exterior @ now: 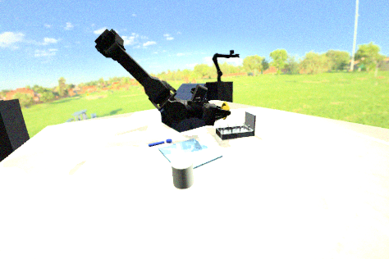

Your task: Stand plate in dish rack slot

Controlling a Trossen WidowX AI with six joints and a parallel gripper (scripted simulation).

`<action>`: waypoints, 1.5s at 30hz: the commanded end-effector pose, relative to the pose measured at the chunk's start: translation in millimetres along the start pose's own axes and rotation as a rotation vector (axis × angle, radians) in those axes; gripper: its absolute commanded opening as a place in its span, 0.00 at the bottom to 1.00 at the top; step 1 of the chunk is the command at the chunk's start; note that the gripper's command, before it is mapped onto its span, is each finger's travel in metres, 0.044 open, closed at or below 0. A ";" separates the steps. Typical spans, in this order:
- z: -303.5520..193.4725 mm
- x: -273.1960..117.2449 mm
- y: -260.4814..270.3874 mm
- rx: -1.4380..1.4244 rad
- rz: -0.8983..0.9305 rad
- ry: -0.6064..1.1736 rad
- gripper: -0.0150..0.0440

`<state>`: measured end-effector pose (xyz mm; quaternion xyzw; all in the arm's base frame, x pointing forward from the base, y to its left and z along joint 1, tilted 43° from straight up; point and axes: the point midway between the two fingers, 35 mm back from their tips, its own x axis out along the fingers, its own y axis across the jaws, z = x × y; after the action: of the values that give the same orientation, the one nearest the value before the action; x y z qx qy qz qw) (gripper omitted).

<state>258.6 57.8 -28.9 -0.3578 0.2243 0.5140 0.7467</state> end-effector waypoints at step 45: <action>-44.1 16.1 6.0 0.020 0.011 0.016 0.88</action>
<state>260.5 35.2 -70.4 -0.3531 0.2373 0.5130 0.7456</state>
